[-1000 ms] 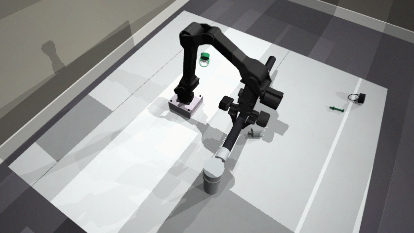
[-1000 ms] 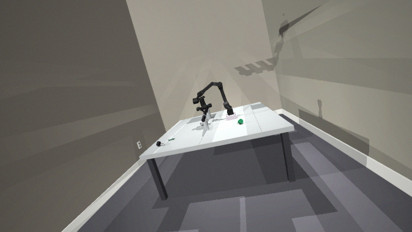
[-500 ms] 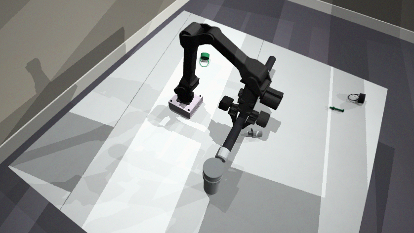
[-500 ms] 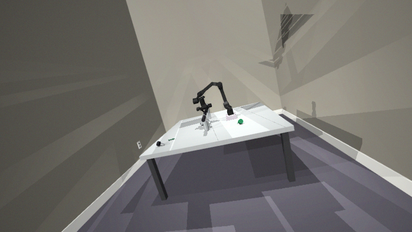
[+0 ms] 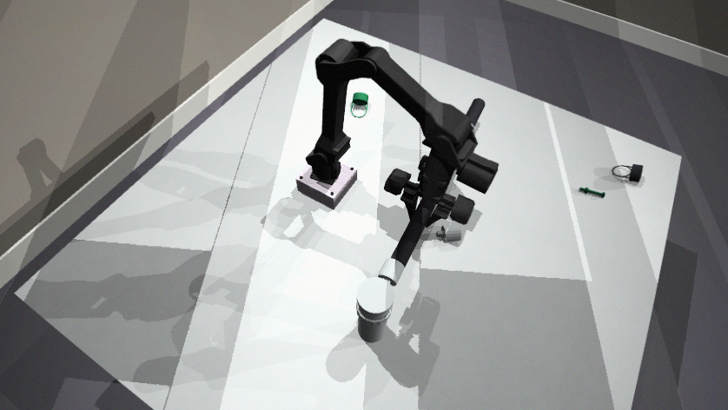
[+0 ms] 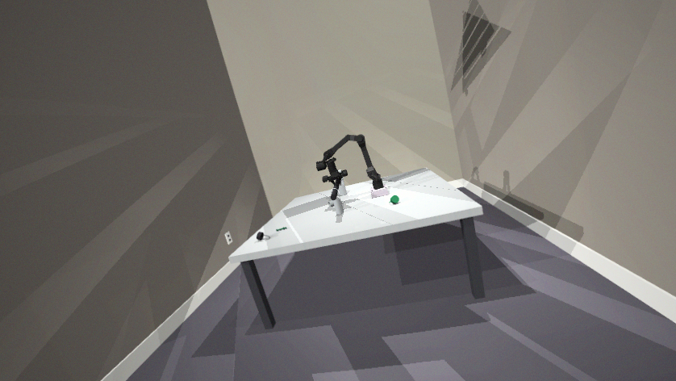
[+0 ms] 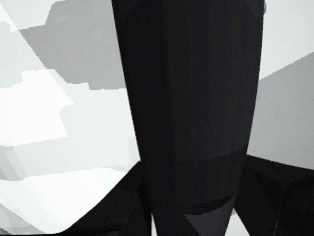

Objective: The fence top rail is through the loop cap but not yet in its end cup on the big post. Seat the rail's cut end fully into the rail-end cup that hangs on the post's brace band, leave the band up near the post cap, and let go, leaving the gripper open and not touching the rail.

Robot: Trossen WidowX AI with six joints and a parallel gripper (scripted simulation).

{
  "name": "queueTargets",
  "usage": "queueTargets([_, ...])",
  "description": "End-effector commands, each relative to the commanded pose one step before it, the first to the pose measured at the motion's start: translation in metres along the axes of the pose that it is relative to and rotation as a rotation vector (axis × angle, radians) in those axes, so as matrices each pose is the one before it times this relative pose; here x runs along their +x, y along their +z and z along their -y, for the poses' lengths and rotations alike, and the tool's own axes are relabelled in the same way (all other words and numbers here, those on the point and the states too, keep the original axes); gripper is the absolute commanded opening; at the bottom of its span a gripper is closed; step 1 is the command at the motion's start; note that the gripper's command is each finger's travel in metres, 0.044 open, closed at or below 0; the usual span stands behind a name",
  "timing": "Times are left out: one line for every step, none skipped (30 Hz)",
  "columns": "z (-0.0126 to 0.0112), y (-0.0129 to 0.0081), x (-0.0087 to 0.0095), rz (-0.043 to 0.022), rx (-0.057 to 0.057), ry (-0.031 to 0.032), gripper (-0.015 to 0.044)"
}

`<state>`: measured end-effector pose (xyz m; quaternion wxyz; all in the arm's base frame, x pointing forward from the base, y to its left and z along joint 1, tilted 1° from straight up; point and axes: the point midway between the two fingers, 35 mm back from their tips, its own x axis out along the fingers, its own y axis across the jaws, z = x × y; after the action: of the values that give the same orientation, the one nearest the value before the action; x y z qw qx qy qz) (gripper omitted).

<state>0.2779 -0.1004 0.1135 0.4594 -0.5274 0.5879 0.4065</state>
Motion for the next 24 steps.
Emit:
queueTargets([-0.00064, -0.00476, 0.00055, -0.01509, 0.0026, 0.00254, 0.0])
queueTargets([0.00022, 0.00158, -0.0002, 0.00503, -0.0009, -0.00087, 0.0])
queueTargets([0.00021, 0.00158, -0.0002, 0.00503, -0.0009, -0.00085, 0.0])
queueTargets([0.00021, 0.00159, -0.00019, 0.00503, -0.0009, -0.00082, 0.0])
queueTargets([0.0, 0.0, 0.0, 0.0, 0.0, 0.00001, 0.0])
queueTargets([0.0, 0.0, 0.0, 0.0, 0.0, 0.0, 0.0])
queueTargets([0.0, 0.0, 0.0, 0.0, 0.0, 0.0, 0.0])
queueTargets([0.0, 0.0, 0.0, 0.0, 0.0, 0.0, 0.0])
queueTargets([0.0, 0.0, 0.0, 0.0, 0.0, 0.0, 0.0])
queueTargets([-0.00001, -0.00003, 0.00002, 0.00004, 0.0, 0.00001, 0.0])
queueTargets([-0.00002, -0.00005, 0.00004, 0.00008, 0.0, 0.00001, 0.0])
queueTargets([-0.00002, -0.00007, 0.00006, 0.00011, 0.0001, 0.00002, 0.0])
queueTargets([-0.00003, -0.00009, 0.00007, 0.00015, 0.0001, 0.00002, 0.0])
queueTargets([-0.00004, -0.00012, 0.00009, 0.00019, 0.0001, 0.00003, 0.0])
queueTargets([-0.00004, -0.00014, 0.00011, 0.00022, 0.0001, 0.00004, 0.0])
queueTargets([-0.00005, -0.00015, 0.00012, 0.00024, 0.0001, 0.00004, 0.0])
queueTargets([-0.00005, -0.00015, 0.00012, 0.00024, 0.0001, 0.00004, 0.0])
queueTargets([-0.00005, -0.00015, 0.00012, 0.00024, 0.0001, 0.00004, 0.0])
queueTargets([-0.00005, -0.00015, 0.00012, 0.00023, 0.0001, 0.00004, 0.0])
queueTargets([-0.00004, -0.00016, 0.00011, 0.00021, 0.0001, 0.00003, 0.0])
queueTargets([-0.00004, -0.00017, 0.0001, 0.00019, 0.0001, 0.00003, 0.0])
queueTargets([-0.00003, -0.00017, 0.0001, 0.00016, 0.0001, 0.00003, 0.0])
queueTargets([-0.00003, -0.00017, 0.00009, 0.00014, 0.0001, 0.00003, 0.0])
queueTargets([-0.00003, -0.00017, 0.00009, 0.00014, 0.0001, 0.00003, 0.0])
